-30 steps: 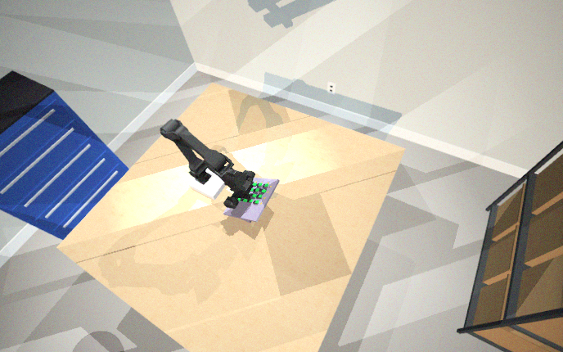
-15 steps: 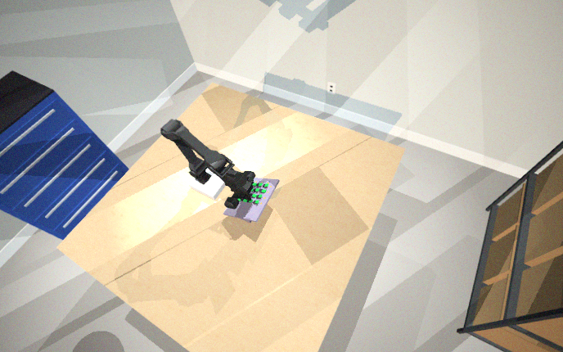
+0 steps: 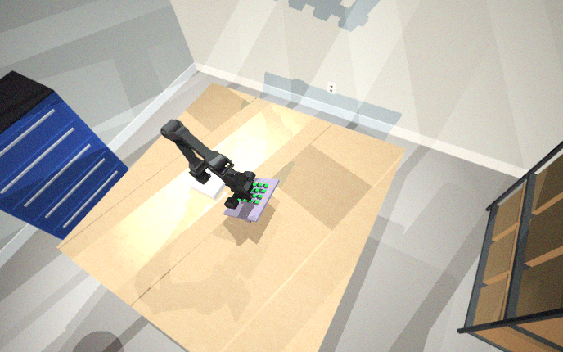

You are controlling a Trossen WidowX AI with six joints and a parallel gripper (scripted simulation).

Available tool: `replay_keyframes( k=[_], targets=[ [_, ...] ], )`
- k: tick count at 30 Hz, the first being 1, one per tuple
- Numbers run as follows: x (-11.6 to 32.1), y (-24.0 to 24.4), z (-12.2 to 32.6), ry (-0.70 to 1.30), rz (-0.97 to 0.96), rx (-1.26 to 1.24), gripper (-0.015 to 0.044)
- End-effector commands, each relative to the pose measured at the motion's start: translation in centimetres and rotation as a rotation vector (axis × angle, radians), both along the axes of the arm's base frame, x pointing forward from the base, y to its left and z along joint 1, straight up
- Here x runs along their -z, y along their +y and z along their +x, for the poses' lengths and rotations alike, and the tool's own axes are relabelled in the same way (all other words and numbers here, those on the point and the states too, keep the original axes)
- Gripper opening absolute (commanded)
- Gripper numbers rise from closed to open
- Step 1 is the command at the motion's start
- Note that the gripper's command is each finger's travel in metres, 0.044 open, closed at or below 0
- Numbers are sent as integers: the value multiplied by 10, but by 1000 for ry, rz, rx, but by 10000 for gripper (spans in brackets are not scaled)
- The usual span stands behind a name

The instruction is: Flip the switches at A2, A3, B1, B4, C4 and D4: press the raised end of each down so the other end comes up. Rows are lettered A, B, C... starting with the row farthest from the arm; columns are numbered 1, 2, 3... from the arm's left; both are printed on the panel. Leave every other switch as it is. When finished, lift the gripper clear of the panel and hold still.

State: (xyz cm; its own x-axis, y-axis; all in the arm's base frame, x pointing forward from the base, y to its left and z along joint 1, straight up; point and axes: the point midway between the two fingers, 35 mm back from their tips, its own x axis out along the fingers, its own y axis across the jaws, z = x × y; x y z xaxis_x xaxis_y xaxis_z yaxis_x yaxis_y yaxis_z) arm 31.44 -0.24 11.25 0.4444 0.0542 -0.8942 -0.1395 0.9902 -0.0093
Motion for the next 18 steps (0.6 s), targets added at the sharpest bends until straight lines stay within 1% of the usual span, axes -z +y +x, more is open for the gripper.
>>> replay_keyframes(
  k=[1, 18],
  targets=[
    [1, 0, 0, -1, 2, 3, 0],
    [3, 0, 2, -1, 2, 3, 0]
  ],
)
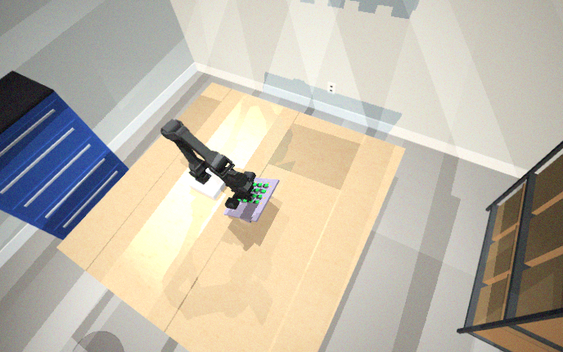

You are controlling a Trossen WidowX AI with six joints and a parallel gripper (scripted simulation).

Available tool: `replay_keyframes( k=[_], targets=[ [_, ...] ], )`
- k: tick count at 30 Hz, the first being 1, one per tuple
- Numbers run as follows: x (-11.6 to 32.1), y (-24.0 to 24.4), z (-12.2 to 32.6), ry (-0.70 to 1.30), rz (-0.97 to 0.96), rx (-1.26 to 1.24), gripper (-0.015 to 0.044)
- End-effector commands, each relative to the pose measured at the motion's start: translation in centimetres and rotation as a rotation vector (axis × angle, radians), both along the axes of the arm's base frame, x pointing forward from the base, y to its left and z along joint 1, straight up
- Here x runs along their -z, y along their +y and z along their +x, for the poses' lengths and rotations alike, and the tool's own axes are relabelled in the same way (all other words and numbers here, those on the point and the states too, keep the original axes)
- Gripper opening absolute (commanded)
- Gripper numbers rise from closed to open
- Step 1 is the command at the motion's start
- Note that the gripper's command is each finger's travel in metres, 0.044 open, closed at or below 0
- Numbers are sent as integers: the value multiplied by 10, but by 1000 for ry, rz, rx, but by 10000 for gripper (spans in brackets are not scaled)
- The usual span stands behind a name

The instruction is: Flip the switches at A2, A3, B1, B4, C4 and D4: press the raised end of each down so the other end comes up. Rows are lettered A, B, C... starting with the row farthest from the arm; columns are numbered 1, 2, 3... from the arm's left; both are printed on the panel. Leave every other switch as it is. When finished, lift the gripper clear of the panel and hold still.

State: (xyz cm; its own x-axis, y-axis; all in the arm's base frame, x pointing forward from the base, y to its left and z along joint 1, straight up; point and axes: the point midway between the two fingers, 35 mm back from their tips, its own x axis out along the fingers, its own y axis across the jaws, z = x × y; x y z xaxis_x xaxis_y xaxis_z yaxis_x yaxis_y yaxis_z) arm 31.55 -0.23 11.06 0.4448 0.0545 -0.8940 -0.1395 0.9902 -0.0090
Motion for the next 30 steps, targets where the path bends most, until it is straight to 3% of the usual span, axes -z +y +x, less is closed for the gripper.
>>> replay_keyframes(
  k=[1, 17, 23, 30],
  targets=[
    [1, 0, 0, 0, 2, 3, 0],
    [3, 0, 1, 0, 2, 3, 0],
    [-52, -4, -28, -22, 5, 2, 0],
    [-51, -5, -37, -22, 5, 2, 0]
  ],
)
